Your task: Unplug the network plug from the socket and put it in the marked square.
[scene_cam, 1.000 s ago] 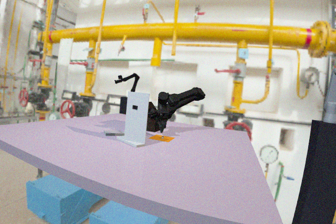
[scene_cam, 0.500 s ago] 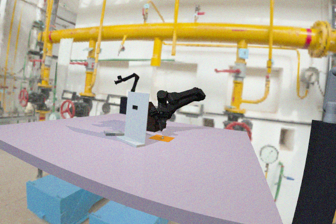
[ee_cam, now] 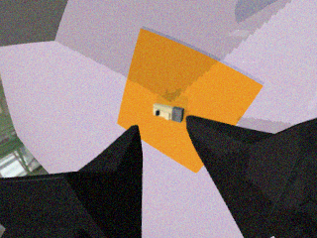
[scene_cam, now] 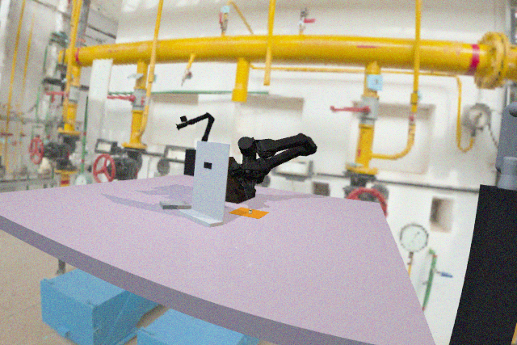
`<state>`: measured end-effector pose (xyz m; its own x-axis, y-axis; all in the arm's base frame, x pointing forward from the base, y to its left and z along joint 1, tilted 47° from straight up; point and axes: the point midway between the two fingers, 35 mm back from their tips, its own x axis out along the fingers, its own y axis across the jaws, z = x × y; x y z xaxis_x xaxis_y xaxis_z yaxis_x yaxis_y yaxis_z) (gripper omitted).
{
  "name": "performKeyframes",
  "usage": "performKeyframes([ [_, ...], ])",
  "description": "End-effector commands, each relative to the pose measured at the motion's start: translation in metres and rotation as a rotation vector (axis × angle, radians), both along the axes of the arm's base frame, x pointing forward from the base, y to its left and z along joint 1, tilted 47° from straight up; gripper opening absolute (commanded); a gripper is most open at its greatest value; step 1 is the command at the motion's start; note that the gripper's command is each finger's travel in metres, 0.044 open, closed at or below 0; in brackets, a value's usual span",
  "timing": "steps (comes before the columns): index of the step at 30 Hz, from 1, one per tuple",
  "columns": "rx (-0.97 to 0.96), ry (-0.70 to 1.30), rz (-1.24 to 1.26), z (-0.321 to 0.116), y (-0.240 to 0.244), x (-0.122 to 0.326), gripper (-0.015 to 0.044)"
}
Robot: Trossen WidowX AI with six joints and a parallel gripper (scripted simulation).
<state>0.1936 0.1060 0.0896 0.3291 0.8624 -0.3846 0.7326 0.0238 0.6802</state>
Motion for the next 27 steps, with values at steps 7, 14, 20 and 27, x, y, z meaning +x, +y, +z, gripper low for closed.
performKeyframes([
  [7, -0.005, -0.001, 0.004, 0.005, -0.006, 0.003, 0.0156],
  [14, -0.008, 0.001, 0.005, 0.007, -0.010, 0.004, 0.0156],
  [20, -0.009, 0.002, 0.006, 0.010, -0.014, 0.004, 0.0156],
  [27, -0.009, 0.003, 0.007, 0.014, -0.018, 0.004, 0.0156],
])
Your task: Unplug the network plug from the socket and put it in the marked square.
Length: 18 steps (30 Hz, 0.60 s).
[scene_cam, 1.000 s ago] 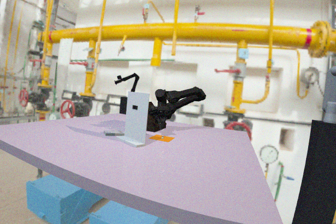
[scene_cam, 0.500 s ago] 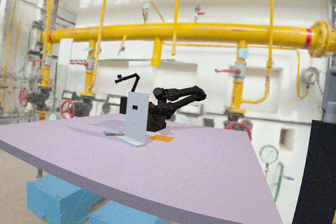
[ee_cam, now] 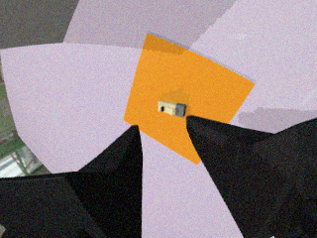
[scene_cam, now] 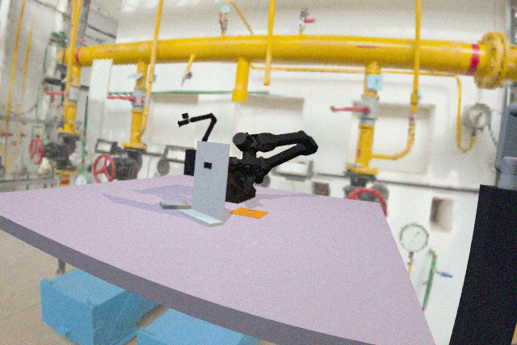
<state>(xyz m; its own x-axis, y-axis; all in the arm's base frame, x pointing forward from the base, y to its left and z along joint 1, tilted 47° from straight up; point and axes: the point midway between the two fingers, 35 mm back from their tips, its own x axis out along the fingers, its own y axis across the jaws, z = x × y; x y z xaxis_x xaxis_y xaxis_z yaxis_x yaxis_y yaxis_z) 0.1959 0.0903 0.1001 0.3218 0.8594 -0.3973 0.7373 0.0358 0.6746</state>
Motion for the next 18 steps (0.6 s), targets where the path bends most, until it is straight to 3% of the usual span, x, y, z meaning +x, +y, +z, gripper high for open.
performKeyframes([
  [1, 0.003, -0.004, 0.002, 0.004, -0.003, 0.002, 0.0156],
  [18, 0.009, -0.004, 0.002, 0.014, -0.013, 0.003, 0.0156],
])
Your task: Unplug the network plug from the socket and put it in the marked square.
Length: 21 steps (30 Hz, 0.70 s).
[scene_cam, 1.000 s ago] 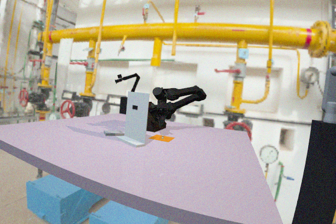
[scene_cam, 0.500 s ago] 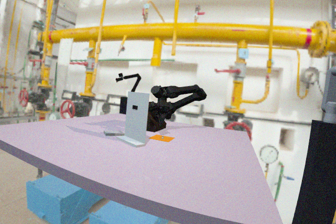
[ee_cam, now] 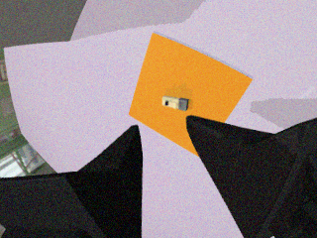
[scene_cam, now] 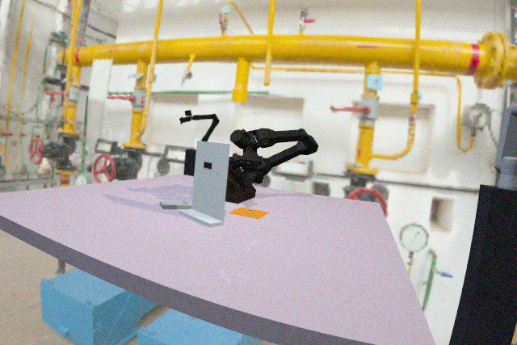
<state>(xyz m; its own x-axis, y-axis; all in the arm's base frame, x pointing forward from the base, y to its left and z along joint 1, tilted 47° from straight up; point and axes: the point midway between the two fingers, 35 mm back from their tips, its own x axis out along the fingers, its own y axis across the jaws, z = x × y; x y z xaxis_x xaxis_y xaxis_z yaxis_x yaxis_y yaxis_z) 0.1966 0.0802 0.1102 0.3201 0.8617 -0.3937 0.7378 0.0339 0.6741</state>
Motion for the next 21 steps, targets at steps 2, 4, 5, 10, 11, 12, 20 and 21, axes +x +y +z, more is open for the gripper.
performKeyframes([
  [2, 0.006, -0.005, 0.000, 0.005, -0.004, 0.002, 0.0156],
  [4, 0.007, -0.006, 0.000, 0.006, -0.005, 0.002, 0.0156],
  [5, 0.008, -0.006, 0.000, 0.007, -0.005, 0.002, 0.0156],
  [10, 0.011, -0.007, -0.001, 0.010, -0.008, 0.002, 0.0156],
  [11, 0.012, -0.007, -0.001, 0.011, -0.009, 0.002, 0.0156],
  [12, 0.013, -0.007, -0.001, 0.012, -0.009, 0.002, 0.0156],
  [20, 0.021, -0.010, -0.003, 0.018, -0.014, 0.002, 0.0156],
  [21, 0.022, -0.011, -0.003, 0.019, -0.014, 0.003, 0.0156],
])
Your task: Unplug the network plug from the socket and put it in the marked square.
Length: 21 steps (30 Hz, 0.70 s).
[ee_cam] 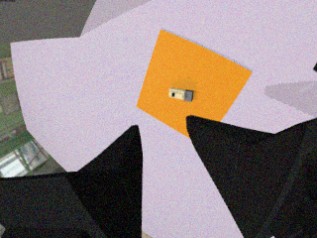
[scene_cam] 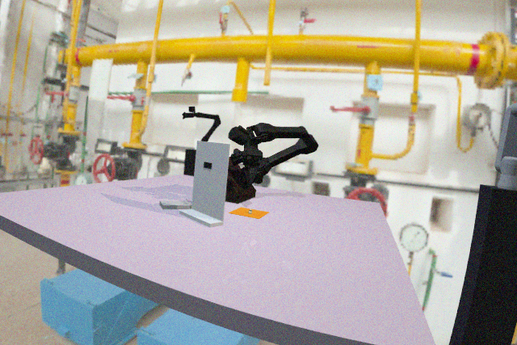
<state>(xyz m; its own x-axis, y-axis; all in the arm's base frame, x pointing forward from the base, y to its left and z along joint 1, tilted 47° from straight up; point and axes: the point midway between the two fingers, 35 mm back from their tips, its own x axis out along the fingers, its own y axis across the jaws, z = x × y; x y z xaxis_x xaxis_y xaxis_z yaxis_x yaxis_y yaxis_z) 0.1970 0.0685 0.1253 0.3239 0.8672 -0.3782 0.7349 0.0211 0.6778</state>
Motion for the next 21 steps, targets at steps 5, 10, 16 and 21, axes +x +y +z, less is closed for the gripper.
performKeyframes([
  [5, 0.011, -0.009, -0.003, 0.008, -0.005, 0.002, 0.0156],
  [10, 0.017, -0.011, -0.005, 0.012, -0.008, 0.002, 0.0156],
  [16, 0.001, -0.005, -0.030, 0.017, -0.015, 0.004, 0.0156],
  [21, -0.016, -0.004, -0.066, 0.030, -0.027, 0.009, 0.0156],
])
